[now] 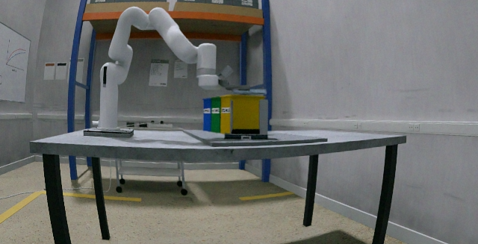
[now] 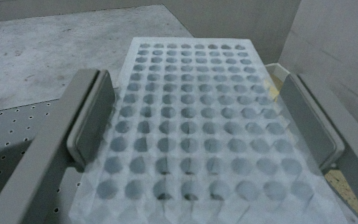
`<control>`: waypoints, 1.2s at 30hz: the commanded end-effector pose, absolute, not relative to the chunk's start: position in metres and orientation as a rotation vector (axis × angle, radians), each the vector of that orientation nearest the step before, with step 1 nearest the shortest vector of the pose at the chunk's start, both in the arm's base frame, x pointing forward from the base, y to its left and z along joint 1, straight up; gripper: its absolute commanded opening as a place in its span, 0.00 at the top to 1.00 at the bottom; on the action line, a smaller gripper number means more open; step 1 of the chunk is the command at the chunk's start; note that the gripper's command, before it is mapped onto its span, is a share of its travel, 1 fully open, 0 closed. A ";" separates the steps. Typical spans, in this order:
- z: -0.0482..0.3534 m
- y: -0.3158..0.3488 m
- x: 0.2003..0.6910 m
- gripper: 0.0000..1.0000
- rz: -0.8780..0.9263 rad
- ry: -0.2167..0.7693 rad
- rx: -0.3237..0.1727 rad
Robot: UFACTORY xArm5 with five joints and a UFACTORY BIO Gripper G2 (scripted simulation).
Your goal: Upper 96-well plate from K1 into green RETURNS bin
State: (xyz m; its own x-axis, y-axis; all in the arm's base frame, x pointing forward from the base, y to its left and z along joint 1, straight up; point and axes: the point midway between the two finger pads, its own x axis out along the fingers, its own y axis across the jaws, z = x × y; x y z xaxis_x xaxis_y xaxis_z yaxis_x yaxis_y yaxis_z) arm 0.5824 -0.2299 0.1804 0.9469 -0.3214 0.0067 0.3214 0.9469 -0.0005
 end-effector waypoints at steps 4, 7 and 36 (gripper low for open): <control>0.194 -0.230 0.584 1.00 -0.322 -0.014 -0.006; 0.198 -0.230 0.584 1.00 -0.322 -0.014 -0.006; 0.228 -0.229 0.584 1.00 -0.322 -0.014 -0.006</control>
State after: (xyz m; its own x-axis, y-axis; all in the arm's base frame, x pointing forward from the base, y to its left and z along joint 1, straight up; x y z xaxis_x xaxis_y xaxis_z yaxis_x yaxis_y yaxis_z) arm 0.5821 -0.2296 0.2250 0.9470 -0.3212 0.0064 0.3212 0.9470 -0.0004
